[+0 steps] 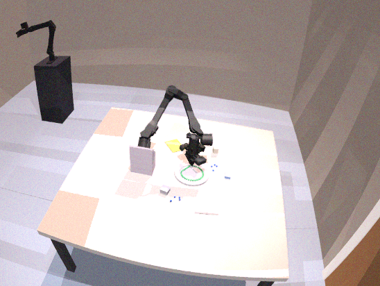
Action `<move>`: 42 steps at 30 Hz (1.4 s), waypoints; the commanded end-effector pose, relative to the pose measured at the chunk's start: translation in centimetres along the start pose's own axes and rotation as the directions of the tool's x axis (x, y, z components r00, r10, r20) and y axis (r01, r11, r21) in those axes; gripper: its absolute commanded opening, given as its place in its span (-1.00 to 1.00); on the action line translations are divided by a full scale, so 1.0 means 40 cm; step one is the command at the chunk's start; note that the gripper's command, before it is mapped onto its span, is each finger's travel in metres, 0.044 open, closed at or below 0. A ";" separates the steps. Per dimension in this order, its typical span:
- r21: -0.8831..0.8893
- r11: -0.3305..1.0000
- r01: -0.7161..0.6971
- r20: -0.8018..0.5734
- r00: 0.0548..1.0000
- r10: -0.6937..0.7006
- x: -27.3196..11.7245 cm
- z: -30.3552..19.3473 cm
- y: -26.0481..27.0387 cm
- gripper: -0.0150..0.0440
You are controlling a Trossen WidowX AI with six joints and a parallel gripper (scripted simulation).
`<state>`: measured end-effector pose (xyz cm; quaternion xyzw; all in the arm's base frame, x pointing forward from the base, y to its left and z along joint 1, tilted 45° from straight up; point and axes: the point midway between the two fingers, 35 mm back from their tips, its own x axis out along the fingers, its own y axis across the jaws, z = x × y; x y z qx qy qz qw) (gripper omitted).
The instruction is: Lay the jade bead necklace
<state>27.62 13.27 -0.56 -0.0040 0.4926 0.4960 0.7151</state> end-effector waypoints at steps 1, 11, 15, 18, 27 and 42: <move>0.008 1.000 -0.004 -0.010 1.000 0.004 0.006 -0.008 0.004 -0.49; 0.008 1.000 -0.004 -0.010 1.000 0.004 0.006 -0.008 0.004 -0.49; 0.008 1.000 -0.004 -0.010 1.000 0.004 0.006 -0.008 0.004 -0.49; 0.008 1.000 -0.004 -0.010 1.000 0.004 0.006 -0.008 0.004 -0.49; 0.008 1.000 -0.004 -0.010 1.000 0.004 0.006 -0.008 0.004 -0.49; 0.000 1.000 0.000 0.000 1.000 0.000 0.000 0.000 0.000 -0.31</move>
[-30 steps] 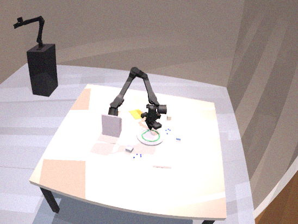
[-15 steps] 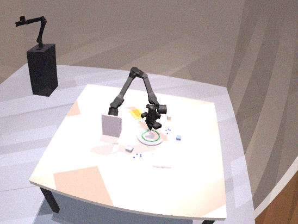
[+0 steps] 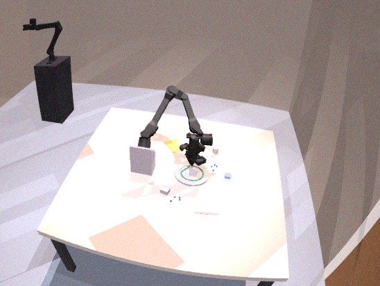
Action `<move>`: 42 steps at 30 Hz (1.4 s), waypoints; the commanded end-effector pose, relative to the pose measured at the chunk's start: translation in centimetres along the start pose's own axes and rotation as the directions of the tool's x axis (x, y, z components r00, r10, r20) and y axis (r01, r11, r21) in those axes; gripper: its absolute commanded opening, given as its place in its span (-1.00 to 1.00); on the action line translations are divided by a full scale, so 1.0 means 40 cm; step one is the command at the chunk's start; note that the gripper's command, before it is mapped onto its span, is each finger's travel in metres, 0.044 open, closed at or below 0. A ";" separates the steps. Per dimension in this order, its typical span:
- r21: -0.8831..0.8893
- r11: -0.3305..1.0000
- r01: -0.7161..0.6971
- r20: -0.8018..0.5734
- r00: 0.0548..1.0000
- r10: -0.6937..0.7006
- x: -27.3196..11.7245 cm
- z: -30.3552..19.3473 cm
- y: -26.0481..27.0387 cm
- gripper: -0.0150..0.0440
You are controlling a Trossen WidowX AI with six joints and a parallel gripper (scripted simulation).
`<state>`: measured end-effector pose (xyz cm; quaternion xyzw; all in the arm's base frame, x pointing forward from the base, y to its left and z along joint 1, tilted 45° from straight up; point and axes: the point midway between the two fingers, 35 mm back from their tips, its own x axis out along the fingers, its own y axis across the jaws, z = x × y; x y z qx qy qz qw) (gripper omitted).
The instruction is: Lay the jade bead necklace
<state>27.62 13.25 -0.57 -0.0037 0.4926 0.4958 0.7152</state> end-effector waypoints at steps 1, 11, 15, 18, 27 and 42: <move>0.000 1.000 0.000 0.000 1.000 0.000 0.000 0.000 0.000 -0.22; 0.000 1.000 0.000 -0.001 1.000 0.000 -0.001 -0.001 0.000 0.67; 0.009 1.000 -0.005 -0.004 1.000 0.005 -0.005 -0.003 0.003 1.00; 0.007 1.000 -0.004 -0.010 1.000 0.004 -0.012 -0.003 0.003 1.00; 0.007 1.000 -0.004 -0.010 1.000 0.004 -0.012 -0.003 0.003 1.00; -0.227 0.974 0.001 -0.020 1.000 -0.006 -0.058 -0.111 -0.035 0.29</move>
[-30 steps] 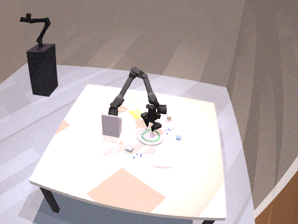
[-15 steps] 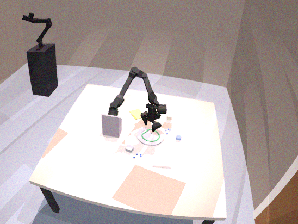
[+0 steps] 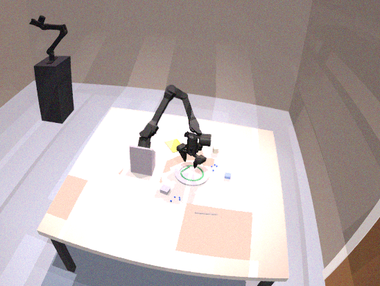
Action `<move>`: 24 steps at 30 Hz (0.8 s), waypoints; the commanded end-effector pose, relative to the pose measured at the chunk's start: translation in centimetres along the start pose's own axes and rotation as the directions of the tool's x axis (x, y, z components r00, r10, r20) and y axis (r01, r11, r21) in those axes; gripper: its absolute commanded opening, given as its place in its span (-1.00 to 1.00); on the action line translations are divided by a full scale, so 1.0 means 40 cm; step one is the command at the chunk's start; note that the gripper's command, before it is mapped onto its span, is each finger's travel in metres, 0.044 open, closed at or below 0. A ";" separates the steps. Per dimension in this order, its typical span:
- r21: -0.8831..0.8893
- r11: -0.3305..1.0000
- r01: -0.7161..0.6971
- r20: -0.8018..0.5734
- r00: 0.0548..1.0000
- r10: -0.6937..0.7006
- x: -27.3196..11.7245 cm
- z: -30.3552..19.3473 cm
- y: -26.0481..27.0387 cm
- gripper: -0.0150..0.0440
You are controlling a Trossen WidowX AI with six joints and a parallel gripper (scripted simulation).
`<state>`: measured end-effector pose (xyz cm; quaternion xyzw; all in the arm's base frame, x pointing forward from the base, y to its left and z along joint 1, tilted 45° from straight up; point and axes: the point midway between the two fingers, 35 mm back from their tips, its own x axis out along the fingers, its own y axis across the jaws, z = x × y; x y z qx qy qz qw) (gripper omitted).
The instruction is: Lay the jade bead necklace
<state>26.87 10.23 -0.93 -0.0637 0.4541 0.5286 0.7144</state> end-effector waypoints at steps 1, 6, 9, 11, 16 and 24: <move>-0.109 0.994 -0.010 -0.015 1.000 0.009 -0.016 -0.072 0.003 0.20; -0.283 0.959 -0.016 -0.010 1.000 0.014 -0.045 -0.148 0.009 -0.08; -0.305 0.952 -0.017 -0.009 1.000 0.015 -0.048 -0.157 0.011 -0.08; -0.305 0.952 -0.017 -0.009 1.000 0.015 -0.048 -0.157 0.011 -0.08; -0.304 0.952 -0.017 -0.008 1.000 0.015 -0.027 -0.157 0.011 -0.08; -0.316 0.949 -0.004 -0.006 1.000 0.002 -0.020 -0.149 0.001 -0.08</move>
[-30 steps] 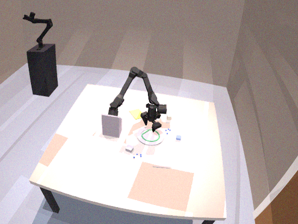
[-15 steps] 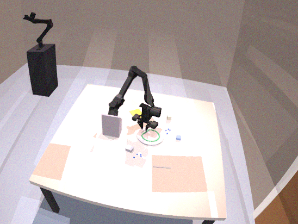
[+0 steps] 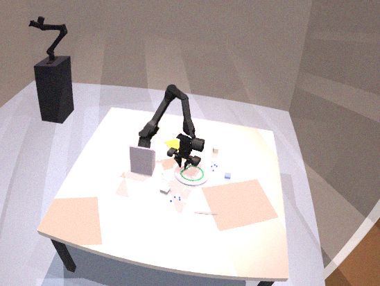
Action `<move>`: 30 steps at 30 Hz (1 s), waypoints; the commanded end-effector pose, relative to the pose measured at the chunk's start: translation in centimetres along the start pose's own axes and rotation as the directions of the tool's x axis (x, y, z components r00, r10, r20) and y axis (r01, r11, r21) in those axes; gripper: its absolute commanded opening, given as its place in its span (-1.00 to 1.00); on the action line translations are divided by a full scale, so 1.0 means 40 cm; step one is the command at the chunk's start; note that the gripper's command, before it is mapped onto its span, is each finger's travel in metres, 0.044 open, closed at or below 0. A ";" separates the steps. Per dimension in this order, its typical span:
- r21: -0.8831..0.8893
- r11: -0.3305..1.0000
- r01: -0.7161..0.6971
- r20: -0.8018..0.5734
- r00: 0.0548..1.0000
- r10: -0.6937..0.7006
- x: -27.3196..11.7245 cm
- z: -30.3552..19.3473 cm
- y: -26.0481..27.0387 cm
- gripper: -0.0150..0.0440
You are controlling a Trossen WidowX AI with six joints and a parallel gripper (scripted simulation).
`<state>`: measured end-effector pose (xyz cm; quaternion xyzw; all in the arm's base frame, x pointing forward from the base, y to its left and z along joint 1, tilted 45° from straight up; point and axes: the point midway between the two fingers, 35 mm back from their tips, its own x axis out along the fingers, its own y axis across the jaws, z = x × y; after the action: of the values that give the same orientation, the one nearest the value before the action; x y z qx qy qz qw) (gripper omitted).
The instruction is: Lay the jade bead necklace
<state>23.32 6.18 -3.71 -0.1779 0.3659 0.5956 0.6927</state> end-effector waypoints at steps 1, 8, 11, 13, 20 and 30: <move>0.000 1.000 0.000 0.001 1.000 0.000 0.007 0.000 0.000 -0.08; 0.005 1.000 -0.005 0.001 1.000 0.005 0.035 -0.001 0.005 -0.08; 0.007 1.000 -0.007 0.002 1.000 0.007 0.047 -0.002 0.007 -0.08; 0.008 1.000 -0.009 0.002 1.000 0.009 0.055 -0.002 0.009 -0.08; 0.012 1.000 -0.013 0.004 1.000 0.013 0.076 -0.003 0.014 -0.08; 0.002 1.000 -0.008 0.001 1.000 0.008 0.073 -0.001 0.008 -0.35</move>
<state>23.06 8.25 -5.81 -0.1753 0.3672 0.5980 0.6906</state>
